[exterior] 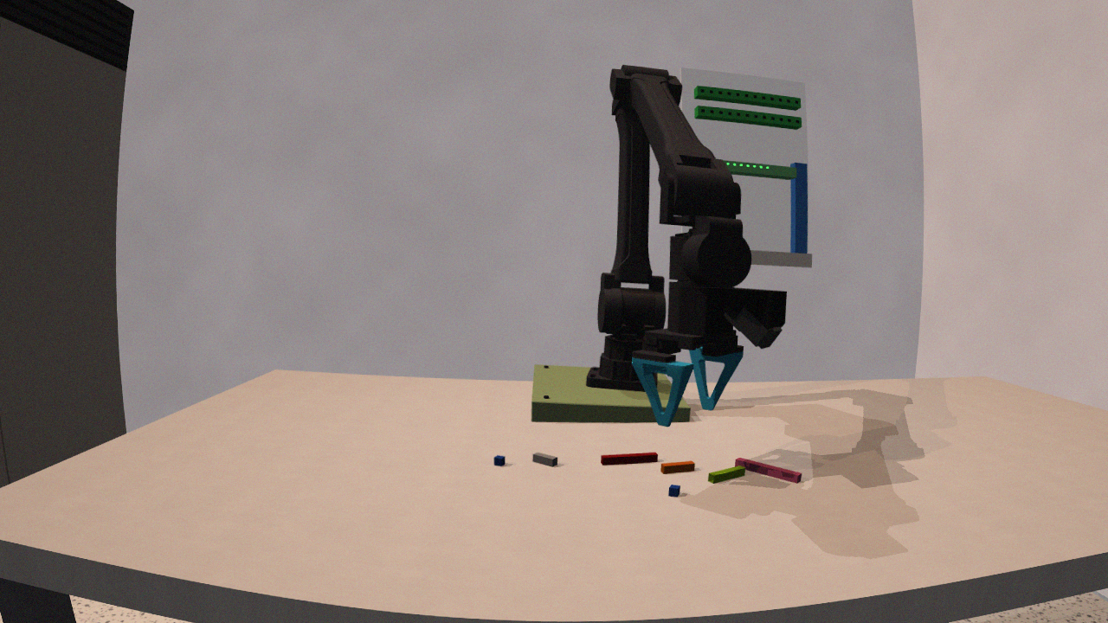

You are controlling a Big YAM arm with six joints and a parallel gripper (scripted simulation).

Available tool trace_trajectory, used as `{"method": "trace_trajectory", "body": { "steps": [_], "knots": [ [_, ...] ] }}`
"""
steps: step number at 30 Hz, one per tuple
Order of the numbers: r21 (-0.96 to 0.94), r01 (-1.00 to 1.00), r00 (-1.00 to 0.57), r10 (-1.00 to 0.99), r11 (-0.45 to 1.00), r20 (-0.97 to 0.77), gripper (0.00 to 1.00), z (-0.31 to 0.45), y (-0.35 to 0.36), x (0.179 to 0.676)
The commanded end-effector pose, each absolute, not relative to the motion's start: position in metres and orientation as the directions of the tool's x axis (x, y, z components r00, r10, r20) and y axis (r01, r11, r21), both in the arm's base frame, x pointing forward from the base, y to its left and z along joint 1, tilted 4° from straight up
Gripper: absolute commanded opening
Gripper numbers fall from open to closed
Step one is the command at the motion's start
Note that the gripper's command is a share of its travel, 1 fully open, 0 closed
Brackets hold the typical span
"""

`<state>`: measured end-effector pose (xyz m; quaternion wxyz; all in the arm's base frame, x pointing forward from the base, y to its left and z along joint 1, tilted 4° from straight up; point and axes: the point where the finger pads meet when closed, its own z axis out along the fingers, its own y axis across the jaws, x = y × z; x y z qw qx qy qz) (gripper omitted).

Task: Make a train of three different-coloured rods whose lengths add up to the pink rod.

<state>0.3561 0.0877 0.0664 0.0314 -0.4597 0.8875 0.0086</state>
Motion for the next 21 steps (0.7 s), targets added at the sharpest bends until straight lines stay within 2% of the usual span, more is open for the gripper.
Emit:
{"method": "trace_trajectory", "body": {
  "steps": [1,14,16,18,21],
  "knots": [
    [-0.055,-0.82,-0.562,-0.82,0.57,-0.108,1.0,0.085,0.092,0.377],
    [-0.055,-0.82,-0.562,-0.82,0.57,-0.108,1.0,0.085,0.092,0.377],
    [-0.062,-0.843,-0.527,-0.843,0.535,-0.11,1.0,0.087,0.101,0.38],
    [-0.067,-0.908,-0.408,-0.908,0.414,-0.094,1.0,0.085,0.115,0.378],
    [-0.065,-0.908,-0.407,-0.908,0.414,-0.096,1.0,0.085,0.116,0.378]
  ]
}}
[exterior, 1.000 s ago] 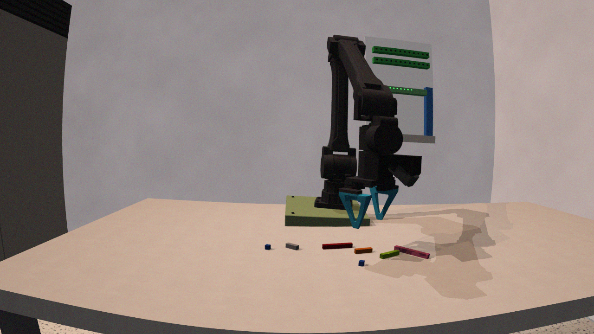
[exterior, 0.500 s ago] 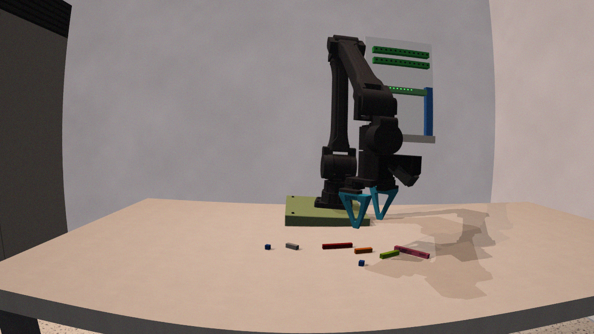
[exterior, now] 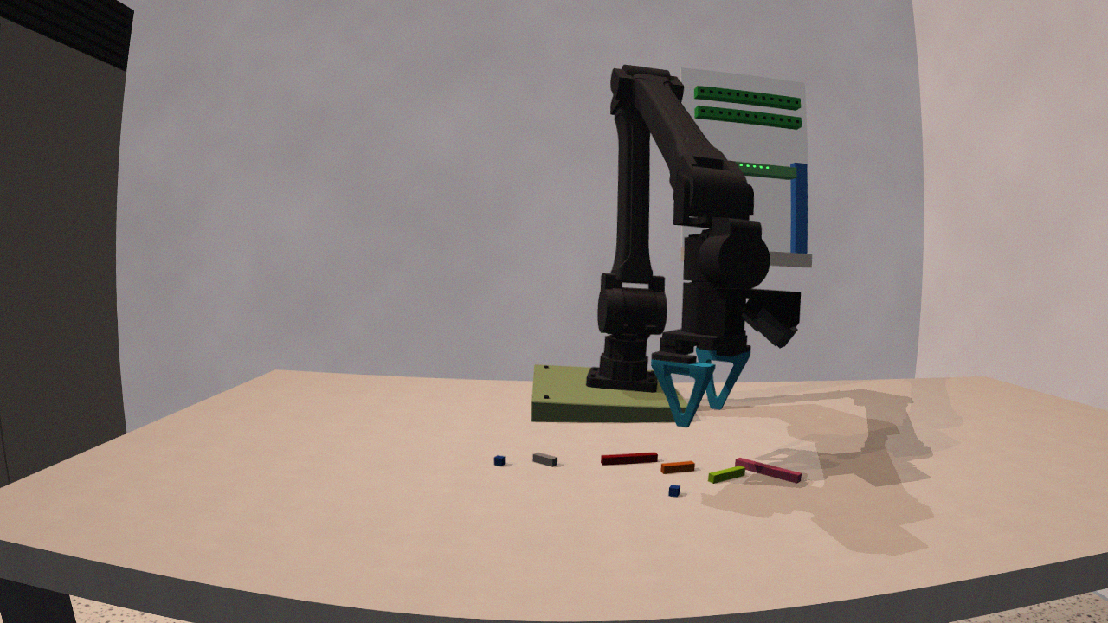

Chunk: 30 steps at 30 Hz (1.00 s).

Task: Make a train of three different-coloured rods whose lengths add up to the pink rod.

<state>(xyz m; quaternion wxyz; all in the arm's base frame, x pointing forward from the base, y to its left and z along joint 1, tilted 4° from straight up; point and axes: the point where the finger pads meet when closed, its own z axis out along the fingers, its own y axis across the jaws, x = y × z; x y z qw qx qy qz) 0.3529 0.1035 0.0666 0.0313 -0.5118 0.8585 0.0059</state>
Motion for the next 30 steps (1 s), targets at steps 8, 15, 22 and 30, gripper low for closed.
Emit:
{"method": "trace_trajectory", "body": {
  "steps": [8,15,22,30],
  "knots": [
    [-0.081,-0.946,-0.307,-0.947,0.315,-0.093,1.0,0.089,0.127,0.376],
    [-0.088,-0.976,-0.192,-0.978,0.199,-0.084,1.0,0.09,0.139,0.373],
    [-0.082,-0.975,-0.201,-0.976,0.207,-0.08,1.0,0.087,0.135,0.371],
    [-0.09,-0.991,-0.096,-0.993,0.102,-0.072,1.0,0.087,0.144,0.373]
  ]
}}
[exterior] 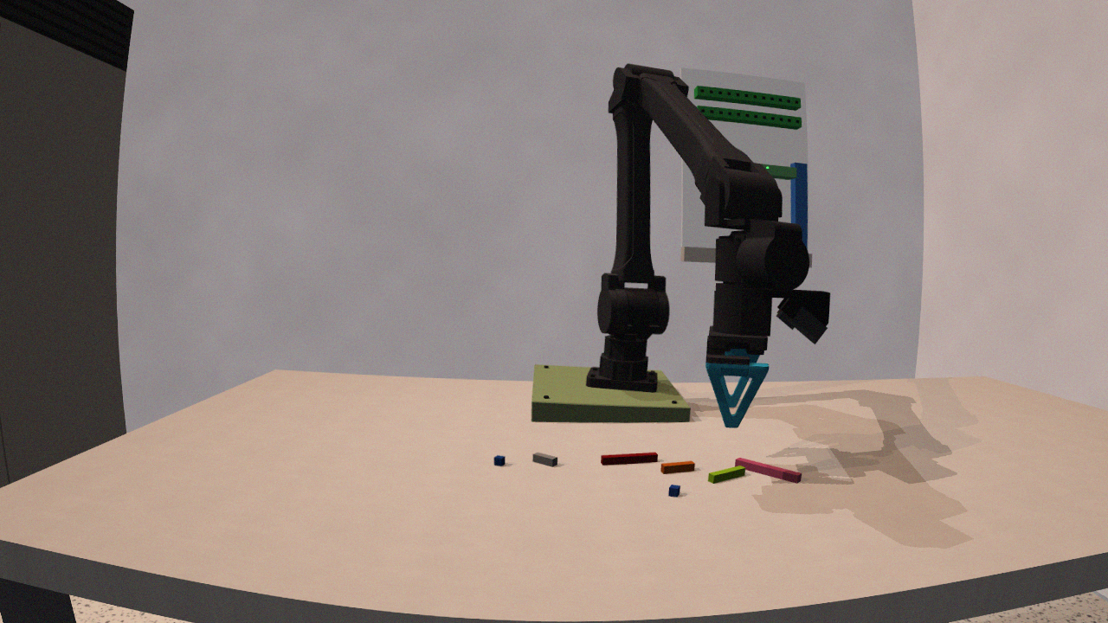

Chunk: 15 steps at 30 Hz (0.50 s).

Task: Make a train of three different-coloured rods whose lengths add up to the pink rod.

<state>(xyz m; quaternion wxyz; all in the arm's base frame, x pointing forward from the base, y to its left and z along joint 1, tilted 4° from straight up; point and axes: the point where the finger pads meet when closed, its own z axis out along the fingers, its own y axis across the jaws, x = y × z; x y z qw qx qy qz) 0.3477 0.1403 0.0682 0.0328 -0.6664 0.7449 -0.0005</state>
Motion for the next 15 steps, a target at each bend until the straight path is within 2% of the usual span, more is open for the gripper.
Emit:
{"method": "trace_trajectory", "body": {
  "steps": [1,11,12,15],
  "knots": [
    [-0.09,-0.991,-0.096,-0.993,0.102,-0.072,1.0,0.087,0.144,0.373],
    [-0.089,-0.992,-0.086,-0.994,0.092,-0.072,1.0,0.087,0.149,0.371],
    [-0.091,-0.996,0.033,-0.998,-0.028,-0.059,1.0,0.086,0.163,0.366],
    [-0.092,-0.995,0.033,-0.998,-0.028,-0.061,1.0,0.086,0.163,0.367]
  ]
}}
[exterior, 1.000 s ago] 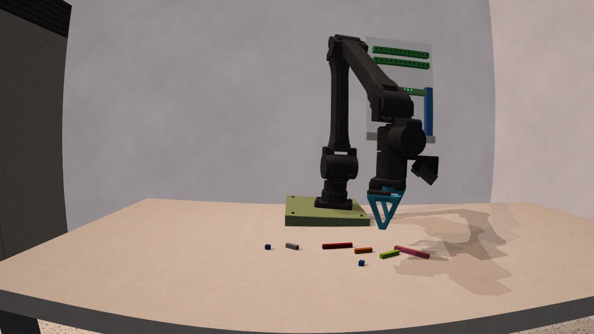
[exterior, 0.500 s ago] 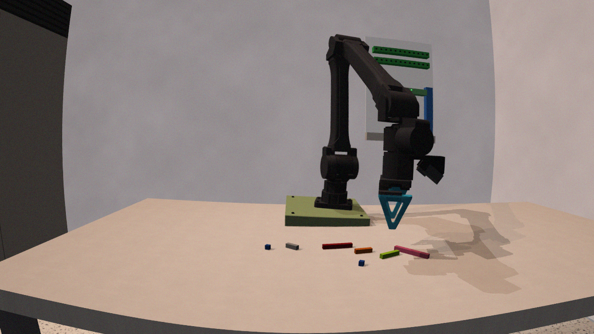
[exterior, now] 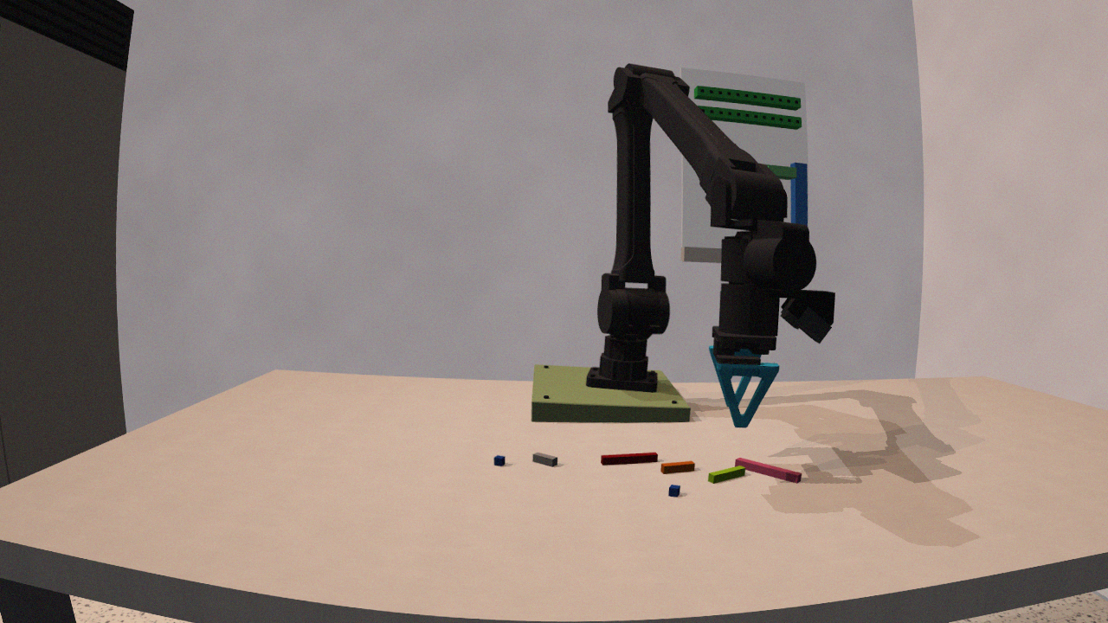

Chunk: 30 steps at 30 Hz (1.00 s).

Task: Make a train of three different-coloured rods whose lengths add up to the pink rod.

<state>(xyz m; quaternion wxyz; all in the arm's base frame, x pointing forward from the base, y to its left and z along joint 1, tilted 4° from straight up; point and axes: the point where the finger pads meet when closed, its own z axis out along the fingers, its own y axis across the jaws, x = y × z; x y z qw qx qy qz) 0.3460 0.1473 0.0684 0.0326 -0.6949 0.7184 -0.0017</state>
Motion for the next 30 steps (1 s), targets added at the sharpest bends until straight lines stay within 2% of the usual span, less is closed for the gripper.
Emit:
{"method": "trace_trajectory", "body": {
  "steps": [1,2,4,7,30],
  "knots": [
    [-0.092,-0.995,0.033,-0.998,-0.028,-0.061,1.0,0.086,0.163,0.367],
    [-0.095,-0.989,0.116,-0.992,-0.111,-0.052,1.0,0.087,0.172,0.364],
    [-0.096,-0.989,0.116,-0.992,-0.111,-0.053,1.0,0.087,0.172,0.364],
    [-0.099,-0.977,0.192,-0.98,-0.187,-0.046,1.0,0.087,0.18,0.361],
    [-0.102,-0.979,0.183,-0.982,-0.177,-0.047,1.0,0.088,0.176,0.362]
  ]
}}
